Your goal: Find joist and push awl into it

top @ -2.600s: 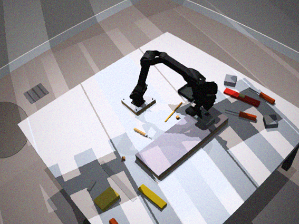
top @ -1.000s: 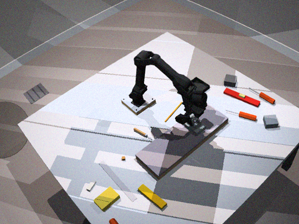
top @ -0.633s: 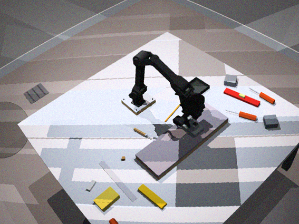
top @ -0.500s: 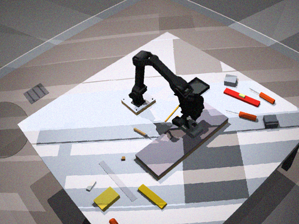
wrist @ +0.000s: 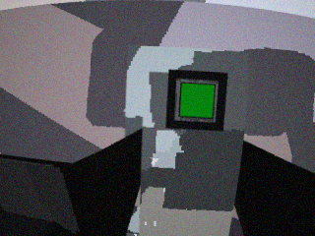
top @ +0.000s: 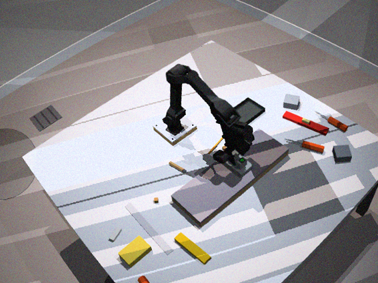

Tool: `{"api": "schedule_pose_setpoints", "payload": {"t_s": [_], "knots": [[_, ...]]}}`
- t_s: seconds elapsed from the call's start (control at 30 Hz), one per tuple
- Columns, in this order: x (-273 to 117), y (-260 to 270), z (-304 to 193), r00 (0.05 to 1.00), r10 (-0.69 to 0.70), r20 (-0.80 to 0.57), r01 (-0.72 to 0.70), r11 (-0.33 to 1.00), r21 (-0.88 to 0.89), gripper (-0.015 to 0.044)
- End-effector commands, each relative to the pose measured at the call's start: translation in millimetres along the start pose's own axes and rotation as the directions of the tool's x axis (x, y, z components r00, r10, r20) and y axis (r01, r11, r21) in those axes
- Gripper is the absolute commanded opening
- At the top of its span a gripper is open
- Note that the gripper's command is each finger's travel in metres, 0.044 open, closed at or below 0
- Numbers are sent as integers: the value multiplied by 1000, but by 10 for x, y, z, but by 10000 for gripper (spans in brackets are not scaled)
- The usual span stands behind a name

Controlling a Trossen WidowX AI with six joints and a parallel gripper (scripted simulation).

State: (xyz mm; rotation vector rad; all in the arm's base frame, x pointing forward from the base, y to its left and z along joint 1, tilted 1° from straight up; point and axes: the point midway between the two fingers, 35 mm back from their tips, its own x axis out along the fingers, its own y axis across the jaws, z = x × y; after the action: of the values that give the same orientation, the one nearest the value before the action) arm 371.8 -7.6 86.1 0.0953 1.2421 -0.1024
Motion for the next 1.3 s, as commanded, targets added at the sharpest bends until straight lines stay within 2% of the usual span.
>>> {"api": "schedule_pose_setpoints", "payload": {"t_s": [0.0, 1.27], "knots": [[3, -71, -5, 1000, -1, -1, 1, 1000, 0, 0], [1, -661, -6, 1000, -6, -1, 6, 1000, -1, 0]]}}
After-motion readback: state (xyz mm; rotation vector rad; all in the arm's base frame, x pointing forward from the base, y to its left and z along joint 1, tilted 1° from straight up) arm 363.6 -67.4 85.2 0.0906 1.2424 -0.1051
